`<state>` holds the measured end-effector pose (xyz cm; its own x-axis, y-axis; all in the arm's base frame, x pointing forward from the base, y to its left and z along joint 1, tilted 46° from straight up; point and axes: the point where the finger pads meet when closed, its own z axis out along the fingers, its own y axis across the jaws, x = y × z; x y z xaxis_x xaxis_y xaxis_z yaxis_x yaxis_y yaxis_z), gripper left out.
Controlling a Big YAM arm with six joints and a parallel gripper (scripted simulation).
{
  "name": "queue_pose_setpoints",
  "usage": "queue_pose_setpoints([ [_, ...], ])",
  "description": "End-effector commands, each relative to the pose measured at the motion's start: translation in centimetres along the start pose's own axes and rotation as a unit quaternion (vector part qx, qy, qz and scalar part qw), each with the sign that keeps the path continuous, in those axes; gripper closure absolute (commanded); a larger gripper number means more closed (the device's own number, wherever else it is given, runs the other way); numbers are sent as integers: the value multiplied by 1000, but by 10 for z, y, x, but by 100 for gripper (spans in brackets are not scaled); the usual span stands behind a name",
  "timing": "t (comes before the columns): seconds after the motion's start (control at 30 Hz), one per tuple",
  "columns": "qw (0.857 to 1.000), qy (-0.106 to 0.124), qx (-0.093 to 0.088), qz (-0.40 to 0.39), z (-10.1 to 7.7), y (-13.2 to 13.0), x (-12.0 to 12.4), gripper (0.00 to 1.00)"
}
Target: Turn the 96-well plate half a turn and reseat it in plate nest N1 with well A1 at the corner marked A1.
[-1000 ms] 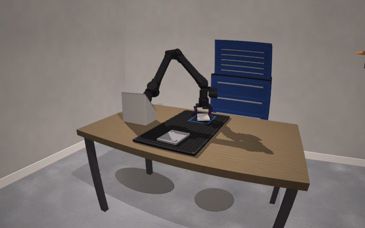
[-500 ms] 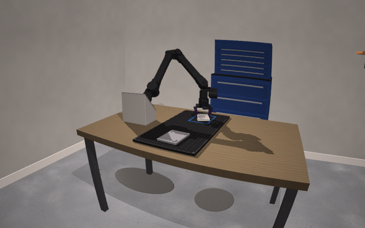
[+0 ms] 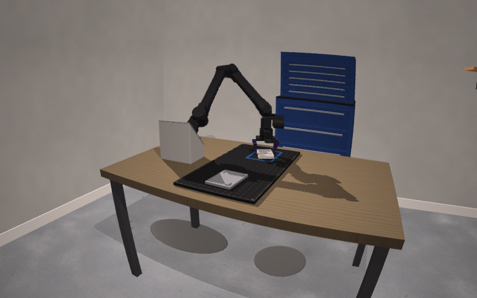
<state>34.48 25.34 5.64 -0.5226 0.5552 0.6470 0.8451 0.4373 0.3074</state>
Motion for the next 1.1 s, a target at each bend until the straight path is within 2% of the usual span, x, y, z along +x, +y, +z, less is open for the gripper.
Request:
queue_pose_setpoints([
  [0.0,1000,-5,-10,-1,-6,9,-1,0],
  [0.17,1000,-5,-10,-1,-6,9,-1,0],
  [0.2,1000,-8,-16,8,-17,8,-3,0],
  [0.27,1000,-9,-23,-8,-27,19,-1,0],
  [1.07,1000,-11,-25,-11,-85,19,0,0],
])
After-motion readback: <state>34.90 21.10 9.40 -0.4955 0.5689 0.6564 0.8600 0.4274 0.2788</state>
